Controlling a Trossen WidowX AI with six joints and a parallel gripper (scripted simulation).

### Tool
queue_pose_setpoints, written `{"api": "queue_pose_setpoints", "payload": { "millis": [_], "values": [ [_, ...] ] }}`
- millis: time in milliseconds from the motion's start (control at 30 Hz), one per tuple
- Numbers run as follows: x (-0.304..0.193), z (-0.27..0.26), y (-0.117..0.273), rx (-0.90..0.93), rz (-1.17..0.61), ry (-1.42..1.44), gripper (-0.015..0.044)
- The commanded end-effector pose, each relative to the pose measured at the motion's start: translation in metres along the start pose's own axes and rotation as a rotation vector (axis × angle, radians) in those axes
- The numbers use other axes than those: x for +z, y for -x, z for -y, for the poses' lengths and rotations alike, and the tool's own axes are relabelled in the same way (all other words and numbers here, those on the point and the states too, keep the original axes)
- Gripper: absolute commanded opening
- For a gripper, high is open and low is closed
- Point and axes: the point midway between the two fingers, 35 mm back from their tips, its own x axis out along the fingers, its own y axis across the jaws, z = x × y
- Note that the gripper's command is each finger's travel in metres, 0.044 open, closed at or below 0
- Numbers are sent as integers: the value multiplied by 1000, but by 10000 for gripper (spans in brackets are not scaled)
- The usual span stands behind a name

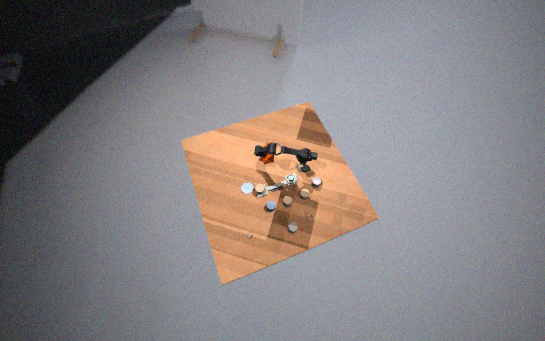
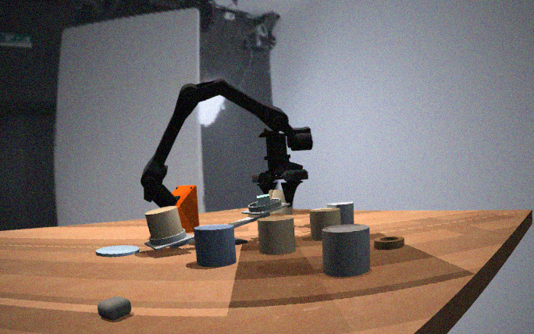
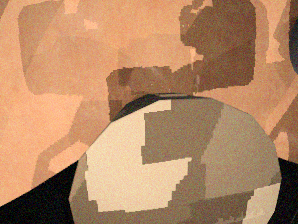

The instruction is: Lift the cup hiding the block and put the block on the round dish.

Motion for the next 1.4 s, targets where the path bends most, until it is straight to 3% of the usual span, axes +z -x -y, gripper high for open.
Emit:
{"api": "queue_pose_setpoints", "payload": {
  "millis": [0,600,1167,1267,1367],
  "values": [
    [-3,-1,-19,3,-15,8,0],
    [-4,-1,-40,3,-15,7,0],
    [-2,-1,-22,6,-11,4,440],
    [-2,-1,17,4,-13,8,440],
    [-2,-1,20,4,-14,8,440]
  ]
}}
